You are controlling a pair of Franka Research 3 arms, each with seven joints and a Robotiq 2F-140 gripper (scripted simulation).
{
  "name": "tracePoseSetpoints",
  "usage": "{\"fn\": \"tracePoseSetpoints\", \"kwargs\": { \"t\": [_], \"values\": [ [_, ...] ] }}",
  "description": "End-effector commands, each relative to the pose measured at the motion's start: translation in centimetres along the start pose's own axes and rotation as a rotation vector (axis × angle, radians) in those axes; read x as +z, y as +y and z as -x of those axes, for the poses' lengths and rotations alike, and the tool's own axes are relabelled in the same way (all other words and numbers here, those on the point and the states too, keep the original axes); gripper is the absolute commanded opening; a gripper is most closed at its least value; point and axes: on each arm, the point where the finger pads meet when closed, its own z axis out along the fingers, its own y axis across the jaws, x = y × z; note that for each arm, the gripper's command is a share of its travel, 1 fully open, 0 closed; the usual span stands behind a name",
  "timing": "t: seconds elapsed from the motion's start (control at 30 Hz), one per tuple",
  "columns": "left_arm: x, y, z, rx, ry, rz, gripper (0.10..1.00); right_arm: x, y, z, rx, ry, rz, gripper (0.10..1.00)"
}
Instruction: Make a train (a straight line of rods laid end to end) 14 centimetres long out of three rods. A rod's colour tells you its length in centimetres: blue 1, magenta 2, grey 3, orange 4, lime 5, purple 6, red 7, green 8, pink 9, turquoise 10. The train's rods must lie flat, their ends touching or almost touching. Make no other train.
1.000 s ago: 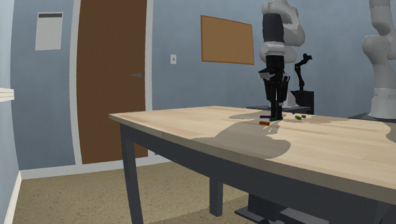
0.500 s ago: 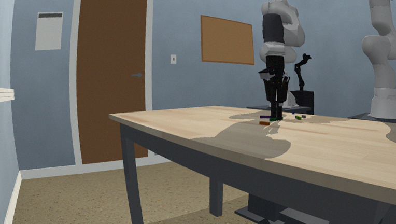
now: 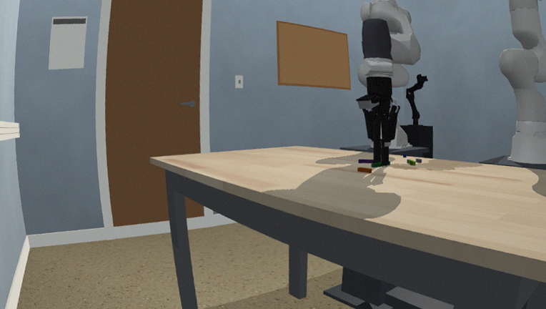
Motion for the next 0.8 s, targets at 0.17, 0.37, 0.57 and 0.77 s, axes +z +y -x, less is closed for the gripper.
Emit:
{"fn": "tracePoseSetpoints", "kwargs": {
  "t": [0.17, 0.37, 0.57, 0.77],
  "values": [
    [0.04, -0.05, 0.18, 0.003, -0.005, -0.001, 1.0, 0.07, 0.04, -0.05, -0.004, 0.001, -0.001, 0.231],
    [0.04, -0.05, 0.18, 0.003, -0.005, -0.001, 1.0, 0.07, 0.04, -0.05, -0.004, 0.001, -0.001, 0.124],
    [0.04, -0.05, 0.18, 0.003, -0.005, -0.001, 1.0, 0.07, 0.04, -0.05, -0.004, 0.001, -0.001, 0.124],
    [0.04, -0.05, 0.18, 0.003, -0.005, -0.001, 1.0, 0.07, 0.04, -0.05, -0.004, 0.001, -0.001, 0.124]
  ]
}}
